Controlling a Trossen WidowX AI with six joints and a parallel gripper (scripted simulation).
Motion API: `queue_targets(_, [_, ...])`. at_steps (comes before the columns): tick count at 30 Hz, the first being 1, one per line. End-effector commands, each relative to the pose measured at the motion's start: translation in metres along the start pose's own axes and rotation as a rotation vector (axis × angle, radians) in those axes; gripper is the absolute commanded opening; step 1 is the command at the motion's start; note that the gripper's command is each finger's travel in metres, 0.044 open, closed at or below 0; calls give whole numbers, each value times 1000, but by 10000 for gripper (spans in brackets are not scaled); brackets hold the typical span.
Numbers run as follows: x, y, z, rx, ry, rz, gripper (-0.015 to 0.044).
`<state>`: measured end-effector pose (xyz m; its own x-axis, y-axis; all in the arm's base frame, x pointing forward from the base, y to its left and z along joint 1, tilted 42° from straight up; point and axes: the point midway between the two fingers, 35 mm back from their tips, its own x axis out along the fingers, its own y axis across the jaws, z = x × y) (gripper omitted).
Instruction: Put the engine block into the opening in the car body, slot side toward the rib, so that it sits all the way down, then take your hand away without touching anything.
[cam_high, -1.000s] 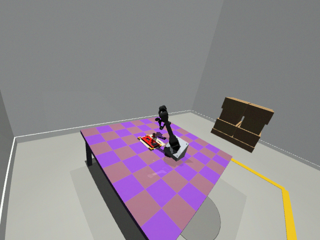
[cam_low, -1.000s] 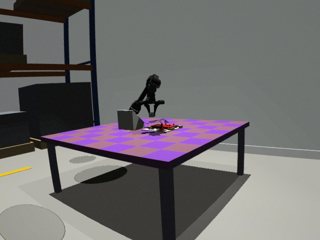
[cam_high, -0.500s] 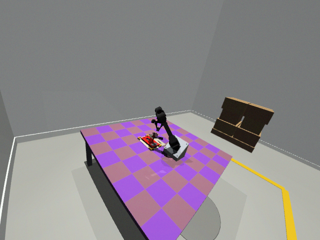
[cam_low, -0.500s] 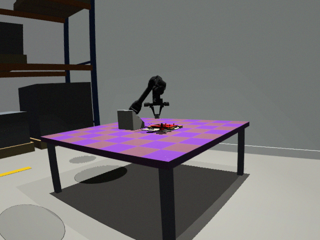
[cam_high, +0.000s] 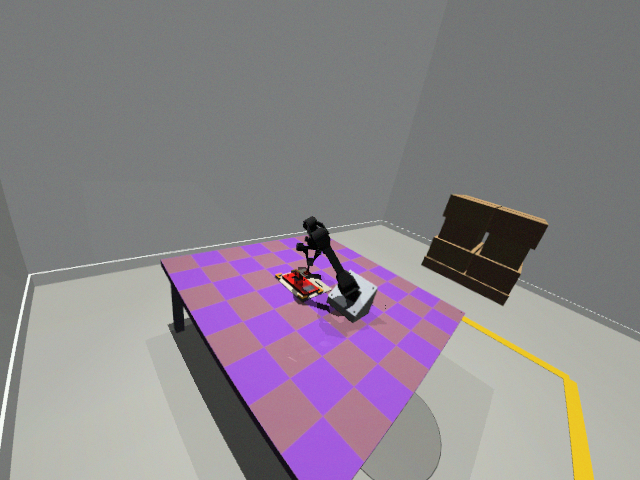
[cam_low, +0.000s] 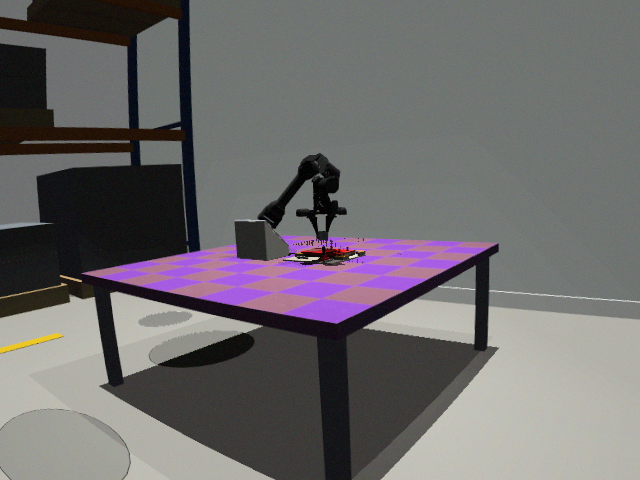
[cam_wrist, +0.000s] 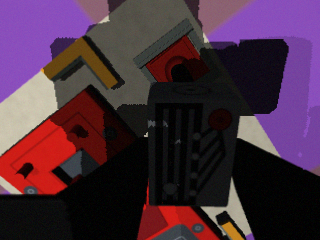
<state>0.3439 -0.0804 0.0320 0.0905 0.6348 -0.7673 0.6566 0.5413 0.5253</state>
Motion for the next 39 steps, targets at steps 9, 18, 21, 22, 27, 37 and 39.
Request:
queue_targets(9, [11, 30, -22, -218, -7, 8, 0])
queue_targets(18, [21, 49, -41, -381, -4, 15, 0])
queue_targets(21, [25, 55, -48, -439, -2, 18, 0])
queue_targets(22, [26, 57, -51, -458, -1, 19, 0])
queue_targets(27, [32, 66, -63, -549, 2, 25, 0])
queue_targets(37, [39, 74, -78, -666, 7, 34, 53])
queue_targets(39, [39, 74, -78, -678, 6, 34, 105])
